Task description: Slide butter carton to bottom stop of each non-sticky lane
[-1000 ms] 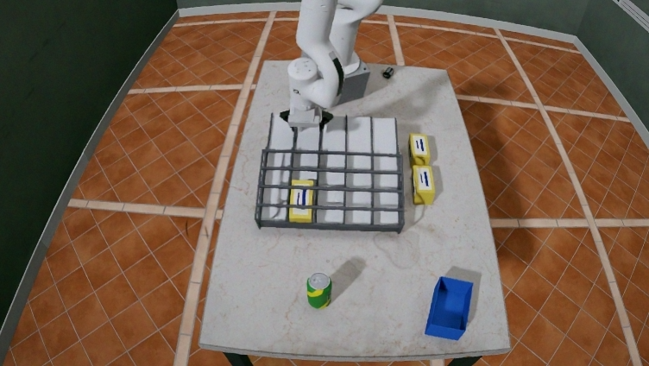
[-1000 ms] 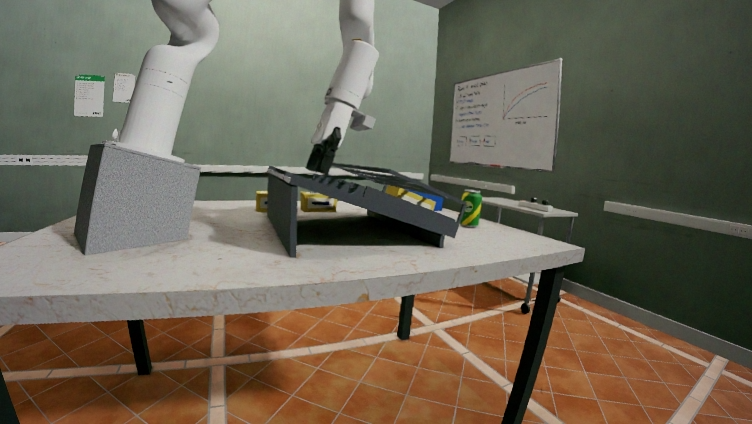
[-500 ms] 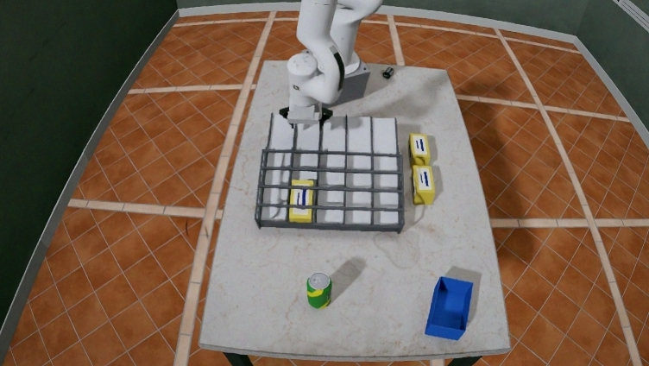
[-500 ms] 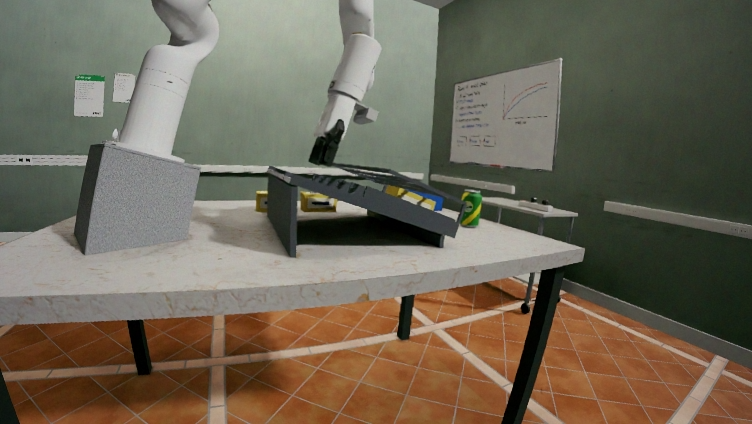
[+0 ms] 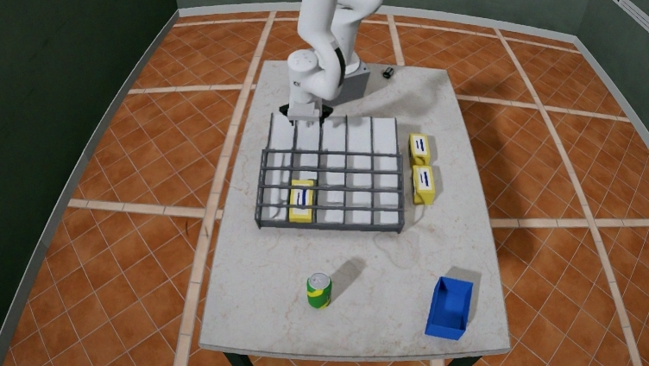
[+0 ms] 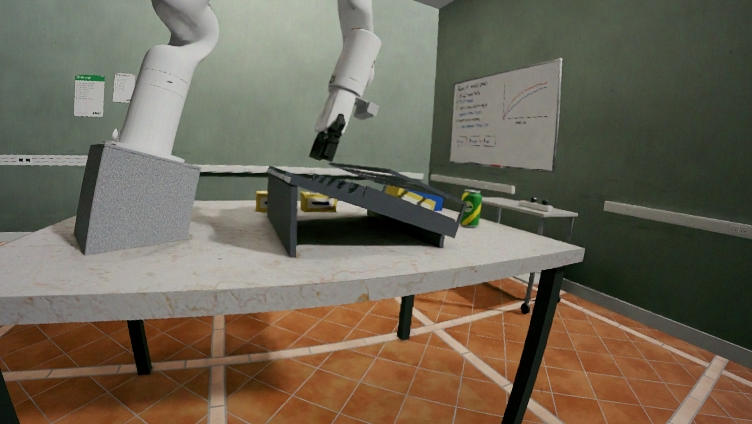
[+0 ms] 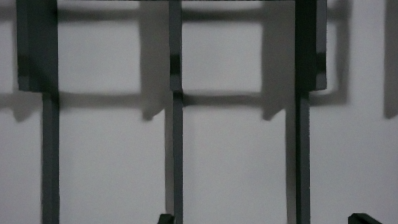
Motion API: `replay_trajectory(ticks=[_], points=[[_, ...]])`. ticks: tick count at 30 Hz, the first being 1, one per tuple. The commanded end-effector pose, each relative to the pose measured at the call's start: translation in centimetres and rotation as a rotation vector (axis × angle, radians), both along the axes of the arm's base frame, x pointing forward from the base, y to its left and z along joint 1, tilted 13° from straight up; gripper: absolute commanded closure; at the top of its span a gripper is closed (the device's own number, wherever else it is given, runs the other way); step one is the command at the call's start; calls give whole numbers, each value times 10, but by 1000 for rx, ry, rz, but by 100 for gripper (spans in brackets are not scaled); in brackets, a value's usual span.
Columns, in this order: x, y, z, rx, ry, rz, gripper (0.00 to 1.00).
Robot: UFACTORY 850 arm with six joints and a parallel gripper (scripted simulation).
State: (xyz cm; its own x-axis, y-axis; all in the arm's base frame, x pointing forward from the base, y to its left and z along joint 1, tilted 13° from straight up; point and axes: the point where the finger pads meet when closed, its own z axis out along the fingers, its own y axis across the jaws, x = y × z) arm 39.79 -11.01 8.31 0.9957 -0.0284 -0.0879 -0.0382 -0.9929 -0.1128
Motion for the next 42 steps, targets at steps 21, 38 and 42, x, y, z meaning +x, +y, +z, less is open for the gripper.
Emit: replay_trajectory(ticks=[21, 38, 42], points=[[-16, -10, 90, -32, -260, -34, 10], [-16, -10, 90, -32, -260, -34, 10], [-16, -10, 90, -32, -260, -34, 10]])
